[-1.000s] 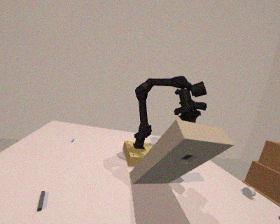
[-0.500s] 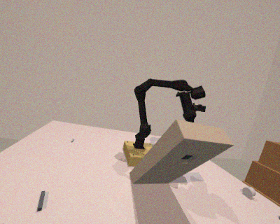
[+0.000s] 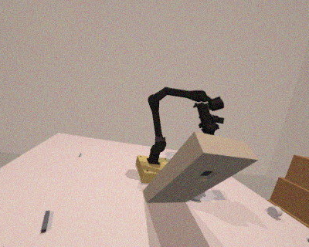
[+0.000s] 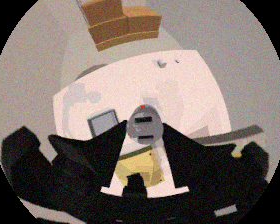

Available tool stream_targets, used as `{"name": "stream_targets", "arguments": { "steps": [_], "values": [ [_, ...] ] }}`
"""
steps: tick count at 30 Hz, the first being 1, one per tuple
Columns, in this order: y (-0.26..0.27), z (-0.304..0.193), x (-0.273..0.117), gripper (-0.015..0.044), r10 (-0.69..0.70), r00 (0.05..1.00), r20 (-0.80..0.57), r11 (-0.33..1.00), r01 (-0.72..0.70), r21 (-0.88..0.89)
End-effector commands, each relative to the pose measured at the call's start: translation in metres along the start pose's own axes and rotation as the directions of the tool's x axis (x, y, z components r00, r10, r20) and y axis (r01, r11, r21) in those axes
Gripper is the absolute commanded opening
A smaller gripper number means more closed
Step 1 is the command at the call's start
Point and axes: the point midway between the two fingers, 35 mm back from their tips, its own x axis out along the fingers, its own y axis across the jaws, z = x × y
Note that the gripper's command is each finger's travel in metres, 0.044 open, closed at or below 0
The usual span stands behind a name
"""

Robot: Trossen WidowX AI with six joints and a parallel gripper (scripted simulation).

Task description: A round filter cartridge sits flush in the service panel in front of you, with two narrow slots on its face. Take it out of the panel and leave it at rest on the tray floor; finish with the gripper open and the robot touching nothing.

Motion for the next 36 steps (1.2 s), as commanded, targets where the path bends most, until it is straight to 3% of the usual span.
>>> {"name": "stream_targets", "arguments": {
  "steps": [1,18,36],
  "values": [
    [0.010,-0.001,0.003,0.0000,0.024,1.000,0.011,0.999,-0.024,-0.034],
    [0.088,-0.040,0.055,0.0000,0.173,0.985,-0.010,0.947,-0.169,-0.272],
    [0.158,-0.115,0.091,0.0000,0.311,0.948,-0.073,0.808,-0.304,-0.505]
  ]
}}
